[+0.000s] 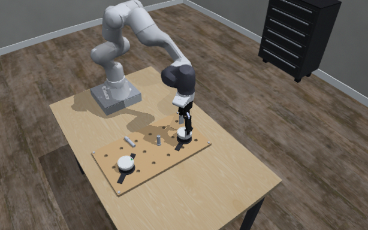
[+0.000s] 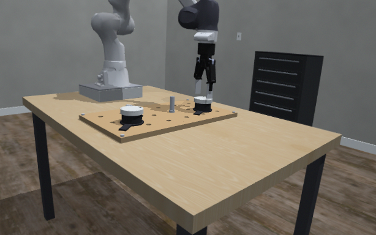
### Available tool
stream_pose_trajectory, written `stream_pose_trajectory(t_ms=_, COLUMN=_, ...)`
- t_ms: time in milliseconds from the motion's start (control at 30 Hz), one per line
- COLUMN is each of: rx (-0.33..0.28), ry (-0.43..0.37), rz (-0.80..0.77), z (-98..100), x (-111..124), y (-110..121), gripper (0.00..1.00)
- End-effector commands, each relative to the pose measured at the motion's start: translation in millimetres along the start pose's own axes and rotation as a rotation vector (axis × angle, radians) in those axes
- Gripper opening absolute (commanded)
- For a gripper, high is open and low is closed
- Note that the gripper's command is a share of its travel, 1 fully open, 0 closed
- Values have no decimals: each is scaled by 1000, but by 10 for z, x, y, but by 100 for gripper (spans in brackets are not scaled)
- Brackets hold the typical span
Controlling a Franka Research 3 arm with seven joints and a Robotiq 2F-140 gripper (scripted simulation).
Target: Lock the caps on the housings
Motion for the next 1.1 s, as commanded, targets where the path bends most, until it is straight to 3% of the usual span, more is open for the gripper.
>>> stream_pose_trajectory(t_ms=0, rx=-7, ry=-3, rz=2, z=-26, x=12, y=-14, gripper=78)
stream_pose_trajectory(t_ms=1067, rx=-7, ry=-3, rz=2, z=-163, x=12, y=-15, gripper=78)
Point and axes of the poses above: the point where the finger pads meet when closed, its own z axis back along the fingers, its own y axis across the jaws, x = y × z, the point moved 2 cm from there along z, back along the fingers, and after that the axes turned 13 degrees about -z, right-handed, at the moved point
